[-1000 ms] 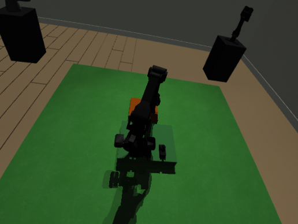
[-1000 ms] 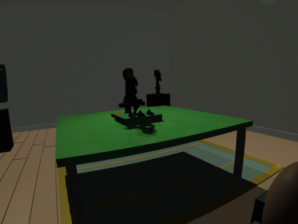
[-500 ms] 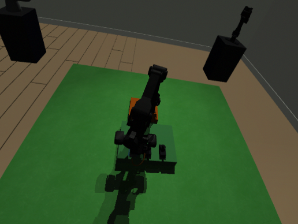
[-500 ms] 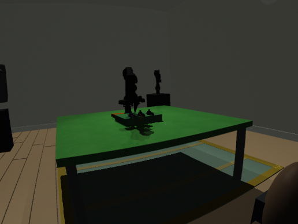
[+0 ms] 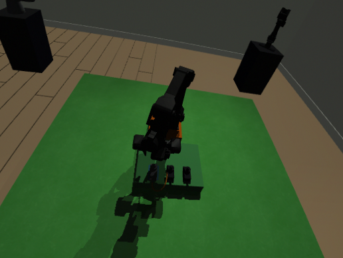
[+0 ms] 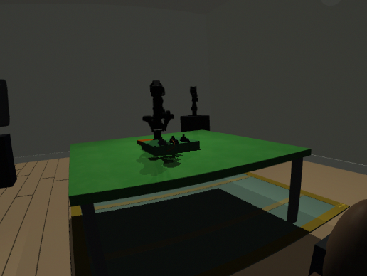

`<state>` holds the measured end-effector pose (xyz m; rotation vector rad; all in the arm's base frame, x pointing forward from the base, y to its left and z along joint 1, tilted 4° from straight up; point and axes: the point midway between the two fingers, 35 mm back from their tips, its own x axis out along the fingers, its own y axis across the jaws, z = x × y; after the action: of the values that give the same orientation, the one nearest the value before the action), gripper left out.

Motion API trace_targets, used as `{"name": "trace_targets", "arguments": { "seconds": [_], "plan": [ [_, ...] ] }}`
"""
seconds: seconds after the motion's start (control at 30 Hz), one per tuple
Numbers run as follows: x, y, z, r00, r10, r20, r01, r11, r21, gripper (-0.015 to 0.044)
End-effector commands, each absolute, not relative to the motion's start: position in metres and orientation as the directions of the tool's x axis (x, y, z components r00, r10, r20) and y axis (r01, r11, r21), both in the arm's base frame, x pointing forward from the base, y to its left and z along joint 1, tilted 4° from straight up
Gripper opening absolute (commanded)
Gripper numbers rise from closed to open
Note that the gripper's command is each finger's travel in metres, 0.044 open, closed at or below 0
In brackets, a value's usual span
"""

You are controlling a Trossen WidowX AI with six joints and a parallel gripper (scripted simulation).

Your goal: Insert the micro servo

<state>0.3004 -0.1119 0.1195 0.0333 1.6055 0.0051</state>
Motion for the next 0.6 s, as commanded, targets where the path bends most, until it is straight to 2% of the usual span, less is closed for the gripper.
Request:
{"name": "trace_targets", "arguments": {
  "seconds": [0.0, 0.33, 0.57],
  "plan": [
    [0.251, -0.110, 0.150, -0.031, 0.019, -0.999, 0.017, 1.000, 0.018, 0.0440],
    [0.243, -0.109, 0.155, -0.031, 0.019, -0.999, 0.017, 1.000, 0.019, 0.0440],
    [0.246, -0.109, 0.196, -0.026, 0.021, -0.999, 0.021, 1.000, 0.020, 0.0440]
  ]
}}
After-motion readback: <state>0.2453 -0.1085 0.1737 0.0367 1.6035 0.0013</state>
